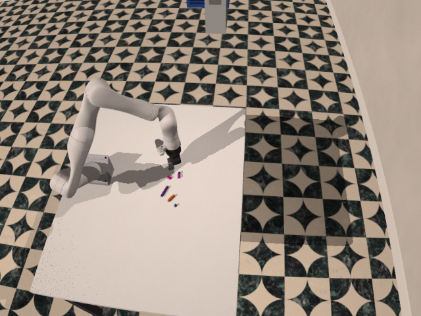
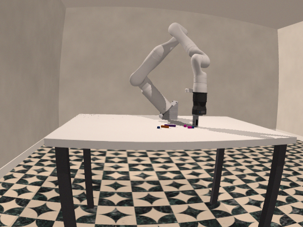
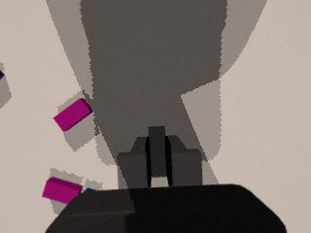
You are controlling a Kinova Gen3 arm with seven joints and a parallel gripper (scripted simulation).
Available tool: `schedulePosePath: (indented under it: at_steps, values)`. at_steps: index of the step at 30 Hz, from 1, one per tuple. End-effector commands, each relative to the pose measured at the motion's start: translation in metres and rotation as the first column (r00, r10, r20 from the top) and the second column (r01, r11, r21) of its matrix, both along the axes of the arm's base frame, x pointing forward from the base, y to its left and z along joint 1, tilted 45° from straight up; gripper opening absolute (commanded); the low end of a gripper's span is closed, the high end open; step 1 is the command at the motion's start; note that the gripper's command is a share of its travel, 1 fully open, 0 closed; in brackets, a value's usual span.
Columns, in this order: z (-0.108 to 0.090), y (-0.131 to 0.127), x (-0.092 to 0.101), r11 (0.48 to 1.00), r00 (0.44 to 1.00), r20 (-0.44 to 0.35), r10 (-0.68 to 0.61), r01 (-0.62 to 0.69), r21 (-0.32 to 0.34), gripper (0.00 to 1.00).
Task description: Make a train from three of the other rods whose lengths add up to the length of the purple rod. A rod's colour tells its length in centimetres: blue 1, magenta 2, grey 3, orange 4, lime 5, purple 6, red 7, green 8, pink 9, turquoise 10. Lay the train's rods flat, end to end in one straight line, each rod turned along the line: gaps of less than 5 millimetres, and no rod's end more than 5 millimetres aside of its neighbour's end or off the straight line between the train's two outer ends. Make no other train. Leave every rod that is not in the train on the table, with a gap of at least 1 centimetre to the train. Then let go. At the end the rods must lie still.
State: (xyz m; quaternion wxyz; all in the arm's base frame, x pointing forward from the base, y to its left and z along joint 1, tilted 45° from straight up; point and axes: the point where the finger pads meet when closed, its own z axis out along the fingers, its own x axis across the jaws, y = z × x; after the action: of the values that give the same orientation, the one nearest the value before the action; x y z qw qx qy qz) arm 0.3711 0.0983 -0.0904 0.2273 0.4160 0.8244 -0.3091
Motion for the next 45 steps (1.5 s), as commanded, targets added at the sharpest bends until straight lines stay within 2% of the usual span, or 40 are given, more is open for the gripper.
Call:
schedulePosePath:
  at_steps: [1, 14, 21, 36, 45]
  values:
    - [0.004, 0.005, -0.003, 1.000, 1.000, -0.002, -0.003, 0.003, 0.002, 0.24]
    - [0.060, 0.060, -0.012, 1.000, 1.000, -0.001, -0.003, 0.003, 0.002, 0.24]
    - [0.069, 0.068, -0.013, 1.000, 1.000, -0.001, -0.004, 0.004, 0.002, 0.24]
    - [0.069, 0.068, -0.013, 1.000, 1.000, -0.006, 0.001, -0.001, 0.001, 0.24]
    - [0.074, 0.063, -0.010, 0.997, 0.993, -0.087, 0.076, -0.077, -0.010, 0.24]
